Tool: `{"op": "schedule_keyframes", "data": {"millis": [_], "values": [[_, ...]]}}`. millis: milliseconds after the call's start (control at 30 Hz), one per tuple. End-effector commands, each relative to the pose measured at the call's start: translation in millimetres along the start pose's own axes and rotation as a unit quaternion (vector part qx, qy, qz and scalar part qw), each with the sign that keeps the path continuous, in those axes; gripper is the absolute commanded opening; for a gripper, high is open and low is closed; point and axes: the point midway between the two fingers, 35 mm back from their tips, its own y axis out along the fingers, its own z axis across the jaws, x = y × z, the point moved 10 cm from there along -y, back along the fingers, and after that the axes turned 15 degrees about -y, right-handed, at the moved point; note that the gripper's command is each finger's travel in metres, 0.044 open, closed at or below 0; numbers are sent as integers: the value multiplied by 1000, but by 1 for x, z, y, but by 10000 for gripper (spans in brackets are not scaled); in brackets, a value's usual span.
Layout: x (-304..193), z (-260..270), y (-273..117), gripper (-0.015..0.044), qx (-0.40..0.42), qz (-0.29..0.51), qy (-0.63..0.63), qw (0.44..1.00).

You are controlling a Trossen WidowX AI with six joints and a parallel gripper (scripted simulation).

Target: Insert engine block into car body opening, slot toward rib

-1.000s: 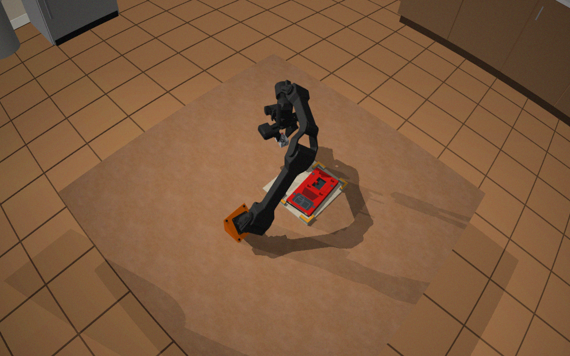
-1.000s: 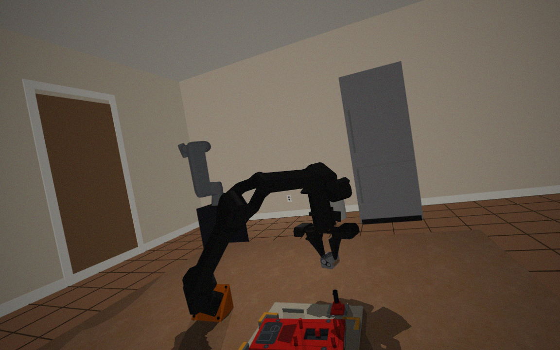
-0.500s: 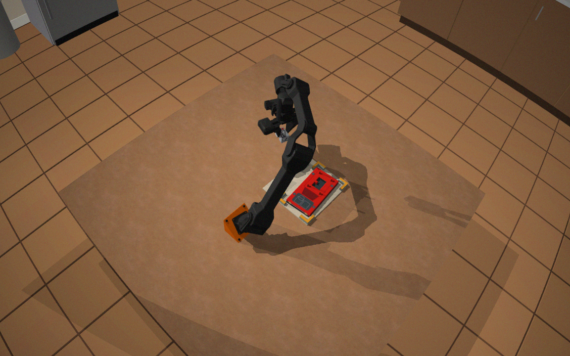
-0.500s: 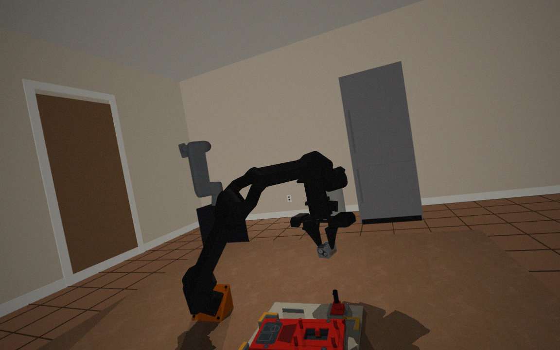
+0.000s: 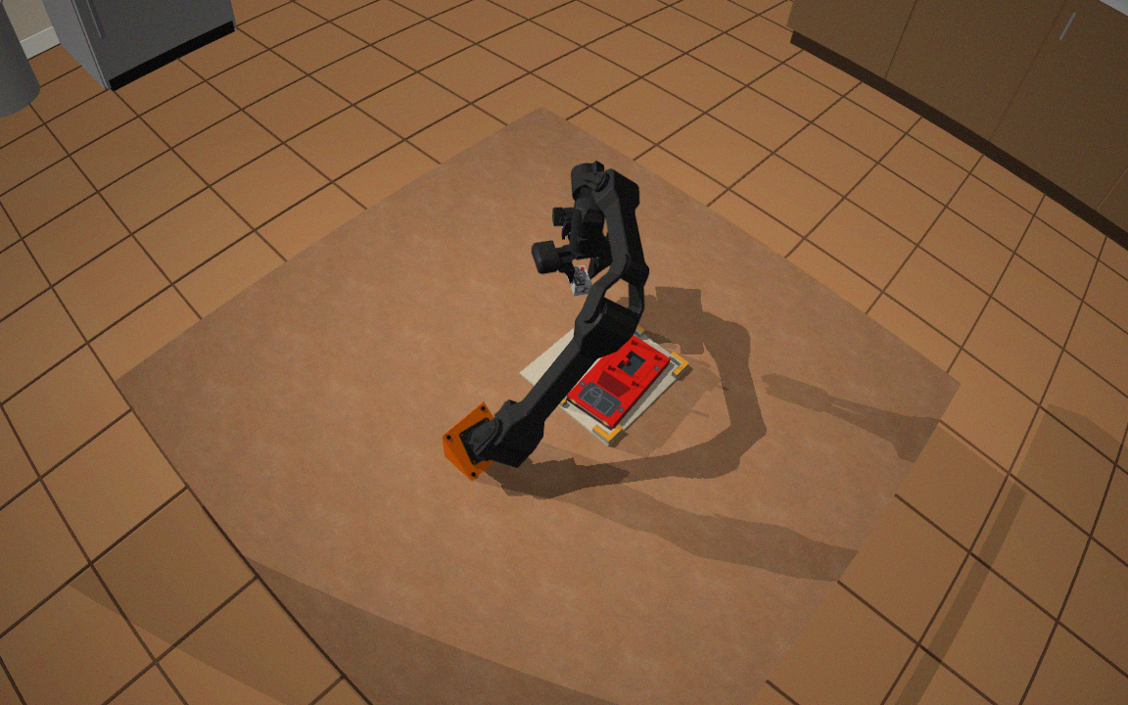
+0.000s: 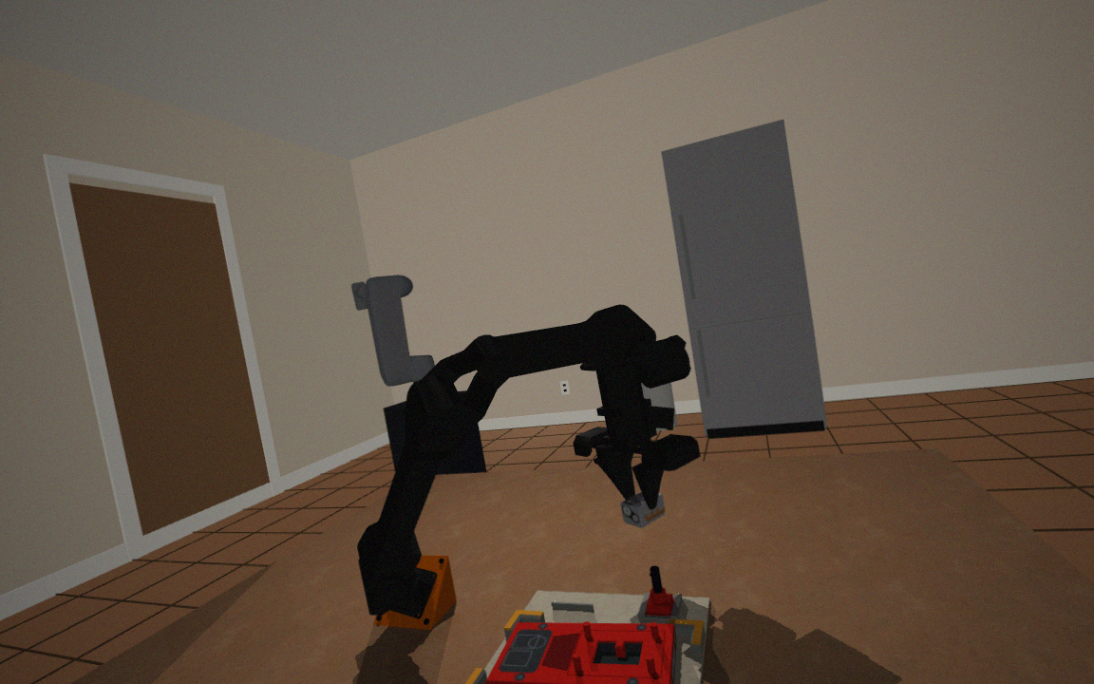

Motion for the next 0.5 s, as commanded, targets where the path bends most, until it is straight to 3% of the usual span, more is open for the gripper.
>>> {"op": "schedule_keyframes", "data": {"millis": [0,467], "values": [[-13,-6,1,0,-3,-3,37,999],[-54,-22,16,0,-1,-1,154,988]]}}
